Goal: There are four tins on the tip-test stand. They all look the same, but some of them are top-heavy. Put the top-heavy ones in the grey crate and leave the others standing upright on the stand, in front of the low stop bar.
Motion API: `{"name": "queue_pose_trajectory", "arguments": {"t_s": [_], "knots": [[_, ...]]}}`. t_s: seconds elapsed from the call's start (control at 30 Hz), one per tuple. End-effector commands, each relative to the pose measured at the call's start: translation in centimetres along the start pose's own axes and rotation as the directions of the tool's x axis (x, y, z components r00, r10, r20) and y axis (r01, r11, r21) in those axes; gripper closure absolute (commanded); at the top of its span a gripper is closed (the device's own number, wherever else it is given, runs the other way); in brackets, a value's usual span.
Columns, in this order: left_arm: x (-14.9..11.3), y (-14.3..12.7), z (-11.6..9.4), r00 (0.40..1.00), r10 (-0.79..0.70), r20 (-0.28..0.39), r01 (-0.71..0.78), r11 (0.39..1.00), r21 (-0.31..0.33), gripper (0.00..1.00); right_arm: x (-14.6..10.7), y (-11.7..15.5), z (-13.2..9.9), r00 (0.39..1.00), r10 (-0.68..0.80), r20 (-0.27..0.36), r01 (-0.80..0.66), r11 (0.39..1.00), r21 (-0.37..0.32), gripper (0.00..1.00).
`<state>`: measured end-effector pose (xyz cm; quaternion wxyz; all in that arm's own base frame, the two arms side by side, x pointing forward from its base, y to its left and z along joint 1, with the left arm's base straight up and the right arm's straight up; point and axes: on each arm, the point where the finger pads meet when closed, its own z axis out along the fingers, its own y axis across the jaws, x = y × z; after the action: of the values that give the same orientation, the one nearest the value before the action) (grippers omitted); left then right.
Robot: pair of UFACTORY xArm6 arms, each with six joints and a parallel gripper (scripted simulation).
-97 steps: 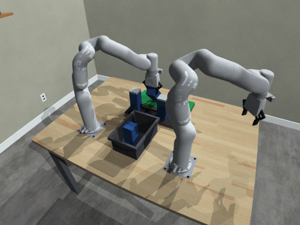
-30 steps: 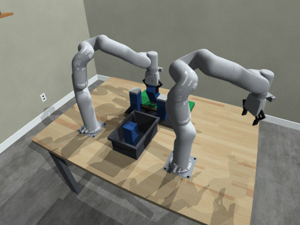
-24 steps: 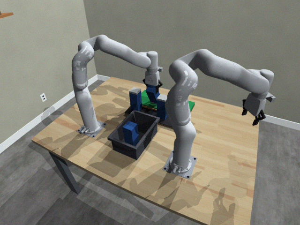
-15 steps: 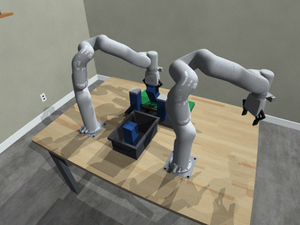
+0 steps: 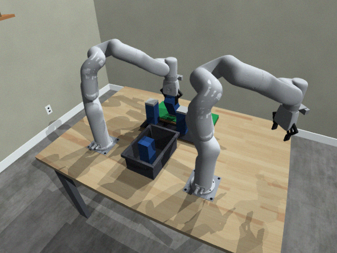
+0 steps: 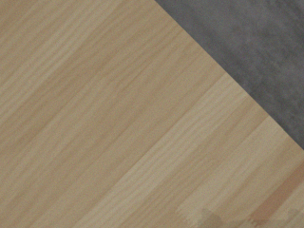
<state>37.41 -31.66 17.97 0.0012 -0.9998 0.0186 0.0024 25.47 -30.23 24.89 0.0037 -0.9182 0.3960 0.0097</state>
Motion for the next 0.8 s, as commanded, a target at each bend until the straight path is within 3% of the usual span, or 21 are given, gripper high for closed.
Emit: {"name": "queue_pose_trajectory", "arguments": {"t_s": [0.0,0.47,0.5,0.77], "knots": [[0.11,0.09,-0.2,1.0,0.0,-0.004,0.0,1.0,-0.003,0.26,0.09,0.01,-0.15,1.0,0.0,-0.004,0.0,1.0,0.0,0.0],[0.11,0.09,-0.2,1.0,0.0,-0.004,0.0,1.0,-0.003,0.26,0.09,0.01,-0.15,1.0,0.0,-0.004,0.0,1.0,0.0,0.0],[0.11,0.09,-0.21,1.0,0.0,-0.005,0.0,1.0,-0.004,0.0,0.09,0.01,-0.15,1.0,0.0,-0.004,0.0,1.0,0.0,0.0],[0.11,0.09,-0.21,1.0,0.0,-0.005,0.0,1.0,-0.004,0.0,0.09,0.01,-0.15,1.0,0.0,-0.004,0.0,1.0,0.0,0.0]]}}
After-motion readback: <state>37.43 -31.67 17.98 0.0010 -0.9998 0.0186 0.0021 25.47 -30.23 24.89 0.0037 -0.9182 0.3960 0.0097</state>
